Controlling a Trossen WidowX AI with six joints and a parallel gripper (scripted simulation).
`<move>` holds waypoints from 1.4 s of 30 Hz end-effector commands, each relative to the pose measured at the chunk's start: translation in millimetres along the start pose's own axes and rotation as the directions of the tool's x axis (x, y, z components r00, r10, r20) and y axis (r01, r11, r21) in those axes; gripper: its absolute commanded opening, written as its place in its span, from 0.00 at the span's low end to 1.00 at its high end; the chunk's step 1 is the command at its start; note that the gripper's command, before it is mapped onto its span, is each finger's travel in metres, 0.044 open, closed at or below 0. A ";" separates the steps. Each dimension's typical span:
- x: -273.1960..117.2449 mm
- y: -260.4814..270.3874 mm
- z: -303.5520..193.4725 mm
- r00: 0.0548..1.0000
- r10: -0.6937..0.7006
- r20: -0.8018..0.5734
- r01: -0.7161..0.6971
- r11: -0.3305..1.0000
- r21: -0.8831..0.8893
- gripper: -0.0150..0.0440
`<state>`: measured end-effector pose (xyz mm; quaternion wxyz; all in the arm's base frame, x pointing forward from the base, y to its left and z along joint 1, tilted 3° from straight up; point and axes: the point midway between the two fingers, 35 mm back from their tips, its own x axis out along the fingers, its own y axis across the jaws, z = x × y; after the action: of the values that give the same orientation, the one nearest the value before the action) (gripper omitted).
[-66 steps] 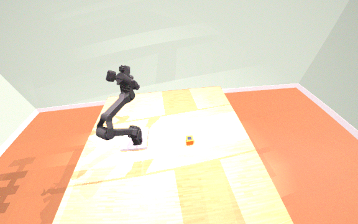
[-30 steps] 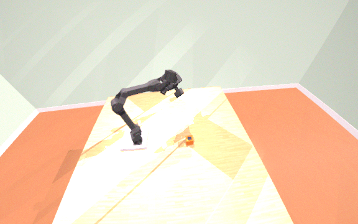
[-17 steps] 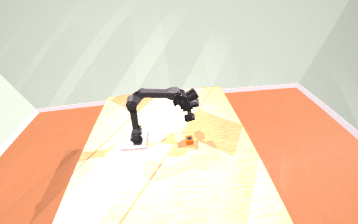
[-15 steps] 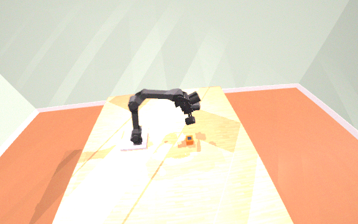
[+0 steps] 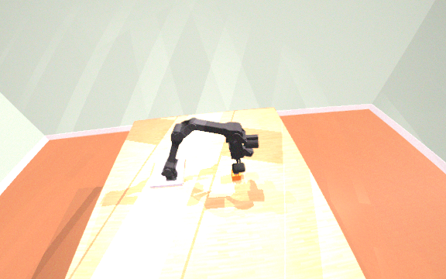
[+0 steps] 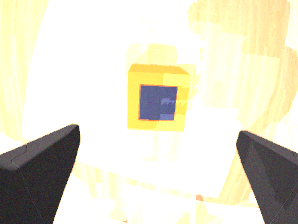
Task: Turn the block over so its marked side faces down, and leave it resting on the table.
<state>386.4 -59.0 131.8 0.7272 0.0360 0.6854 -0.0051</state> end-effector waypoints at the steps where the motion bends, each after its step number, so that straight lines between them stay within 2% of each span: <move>1: 25.9 -0.7 -3.7 1.000 -0.003 -0.023 0.003 1.000 -0.007 1.00; 36: 79.9 -1.3 -4.0 1.000 -0.003 -0.023 0.003 1.000 -0.007 1.00; 42: 79.9 -1.3 -4.0 1.000 -0.003 -0.023 0.003 1.000 -0.007 0.73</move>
<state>387.2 -56.3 53.2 0.7199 0.0339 0.6933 -0.0026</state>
